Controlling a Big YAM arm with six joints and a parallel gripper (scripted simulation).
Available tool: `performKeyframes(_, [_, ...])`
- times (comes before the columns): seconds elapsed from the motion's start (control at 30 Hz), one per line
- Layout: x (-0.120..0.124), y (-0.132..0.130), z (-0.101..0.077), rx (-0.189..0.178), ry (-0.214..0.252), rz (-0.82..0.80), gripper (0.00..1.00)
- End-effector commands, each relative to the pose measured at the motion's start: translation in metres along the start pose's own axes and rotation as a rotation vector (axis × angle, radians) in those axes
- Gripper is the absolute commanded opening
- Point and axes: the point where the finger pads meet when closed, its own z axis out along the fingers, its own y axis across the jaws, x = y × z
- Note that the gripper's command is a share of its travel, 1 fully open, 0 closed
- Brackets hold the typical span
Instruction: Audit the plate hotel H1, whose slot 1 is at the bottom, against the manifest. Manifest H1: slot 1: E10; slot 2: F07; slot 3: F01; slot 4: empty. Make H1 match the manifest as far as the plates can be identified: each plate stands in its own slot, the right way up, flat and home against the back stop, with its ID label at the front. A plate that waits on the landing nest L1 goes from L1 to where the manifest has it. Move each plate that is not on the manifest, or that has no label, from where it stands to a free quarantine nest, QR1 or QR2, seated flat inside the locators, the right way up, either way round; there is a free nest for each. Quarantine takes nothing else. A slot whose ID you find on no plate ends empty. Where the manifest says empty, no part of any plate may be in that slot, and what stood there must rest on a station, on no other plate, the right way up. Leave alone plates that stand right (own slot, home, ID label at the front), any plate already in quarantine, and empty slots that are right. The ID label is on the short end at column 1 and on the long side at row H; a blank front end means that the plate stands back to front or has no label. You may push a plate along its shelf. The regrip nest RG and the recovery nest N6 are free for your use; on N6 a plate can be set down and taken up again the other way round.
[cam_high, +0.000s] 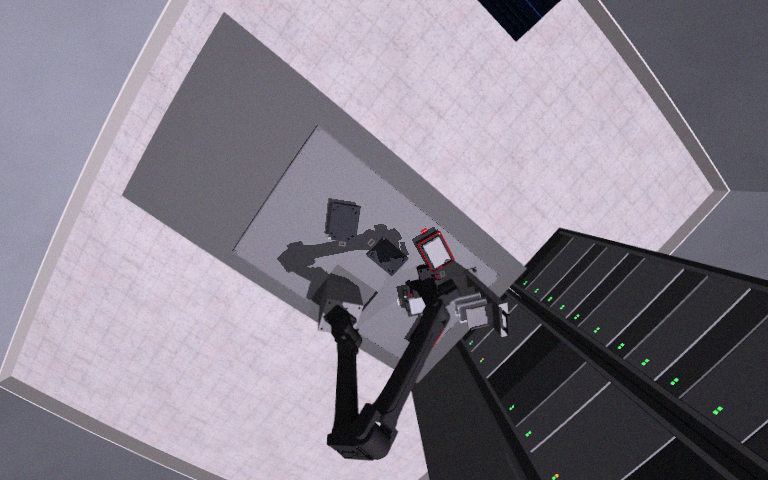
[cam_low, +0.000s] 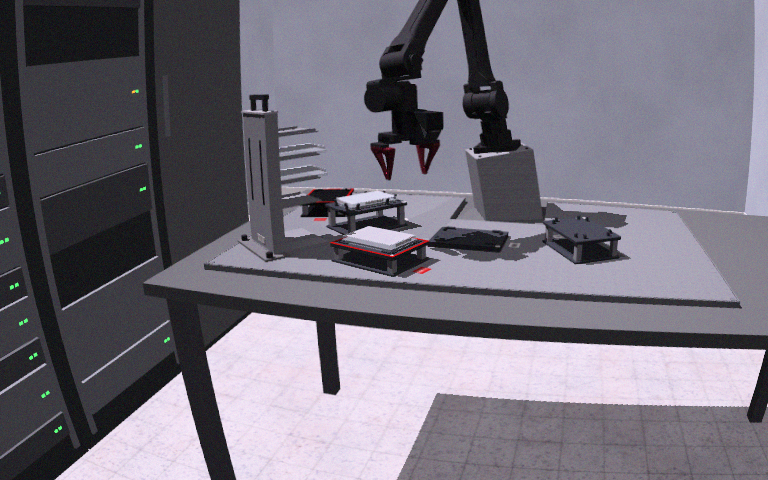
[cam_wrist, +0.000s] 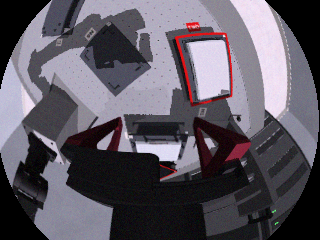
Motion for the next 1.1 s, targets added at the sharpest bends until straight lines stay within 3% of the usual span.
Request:
performKeyframes(0.0, [-0.004,-0.015,-0.010,0.041,-0.016,0.004,1.00])
performKeyframes(0.23, [-0.004,-0.015,-0.010,0.041,-0.016,0.004,1.00])
performKeyframes(0.27, [0.001,-0.005,0.005,0.012,-0.007,0.001,1.00])
performKeyframes(0.63, [0.002,-0.005,0.020,0.012,-0.007,0.002,1.00])
performKeyframes(0.67, [-0.001,-0.010,0.009,0.045,-0.017,0.002,1.00])
performKeyframes(0.77, [0.001,-0.004,0.026,0.012,-0.007,-0.001,1.00])
performKeyframes(1.07, [0.002,-0.005,0.040,0.014,-0.008,0.002,1.00])
